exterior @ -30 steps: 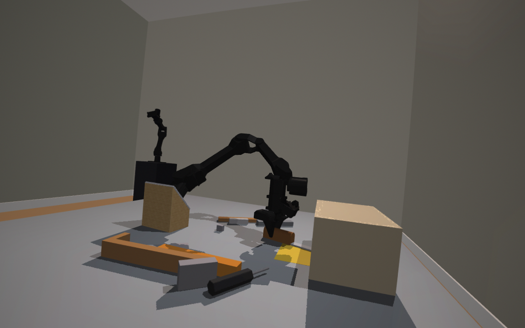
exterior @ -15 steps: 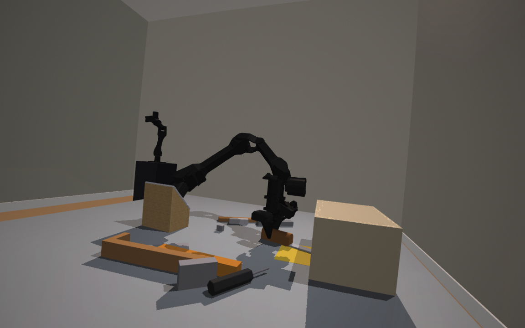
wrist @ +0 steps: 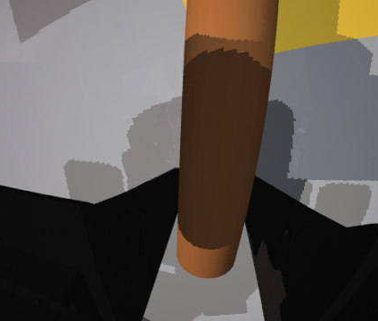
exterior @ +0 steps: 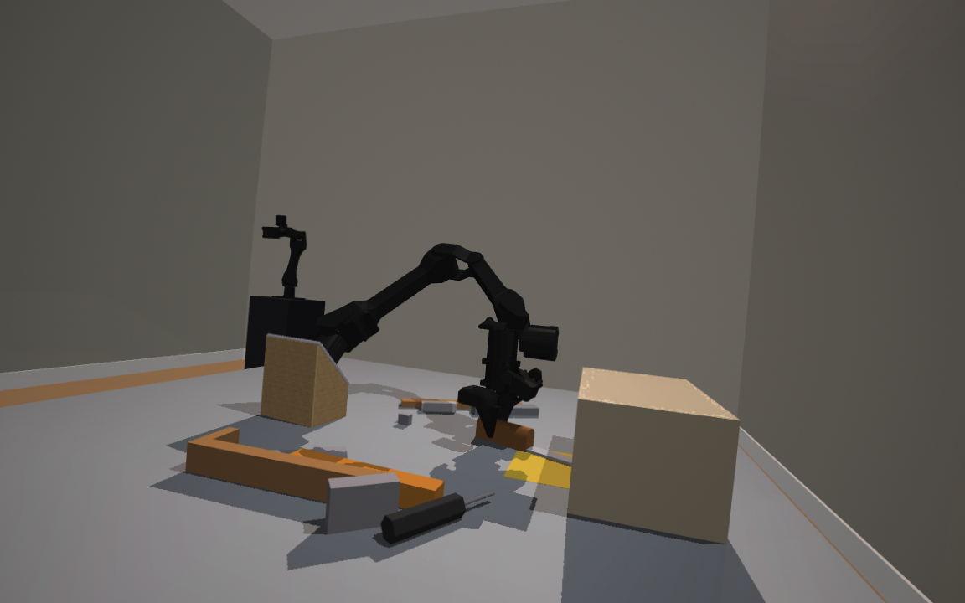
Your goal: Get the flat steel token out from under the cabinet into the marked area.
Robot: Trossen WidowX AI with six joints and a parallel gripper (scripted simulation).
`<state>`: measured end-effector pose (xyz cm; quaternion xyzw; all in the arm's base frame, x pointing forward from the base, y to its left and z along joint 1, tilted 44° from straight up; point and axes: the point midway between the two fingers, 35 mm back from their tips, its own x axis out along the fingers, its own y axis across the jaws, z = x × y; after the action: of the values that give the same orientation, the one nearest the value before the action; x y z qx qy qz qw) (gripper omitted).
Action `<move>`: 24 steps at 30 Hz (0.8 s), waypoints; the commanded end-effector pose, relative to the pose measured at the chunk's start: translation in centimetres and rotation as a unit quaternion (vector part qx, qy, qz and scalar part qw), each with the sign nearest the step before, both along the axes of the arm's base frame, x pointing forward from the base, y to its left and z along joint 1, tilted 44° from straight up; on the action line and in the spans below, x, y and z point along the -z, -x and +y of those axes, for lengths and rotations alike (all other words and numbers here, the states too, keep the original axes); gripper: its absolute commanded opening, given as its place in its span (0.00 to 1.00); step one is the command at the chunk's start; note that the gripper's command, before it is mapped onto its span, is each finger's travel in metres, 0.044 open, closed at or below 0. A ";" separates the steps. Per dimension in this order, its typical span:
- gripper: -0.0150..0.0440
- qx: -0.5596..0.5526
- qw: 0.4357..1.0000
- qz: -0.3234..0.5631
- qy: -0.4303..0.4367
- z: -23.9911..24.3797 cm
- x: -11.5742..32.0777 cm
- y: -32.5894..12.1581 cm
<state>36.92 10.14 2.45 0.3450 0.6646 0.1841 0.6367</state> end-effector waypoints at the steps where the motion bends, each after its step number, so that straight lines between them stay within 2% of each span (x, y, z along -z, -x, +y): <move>1: 0.25 0.001 1.000 0.003 0.002 0.1 0.1 0.5; 24: 0.25 0.001 1.000 0.004 0.002 0.7 -0.3 2.9</move>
<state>34.51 10.78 2.86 0.3435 0.6653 0.1834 0.6370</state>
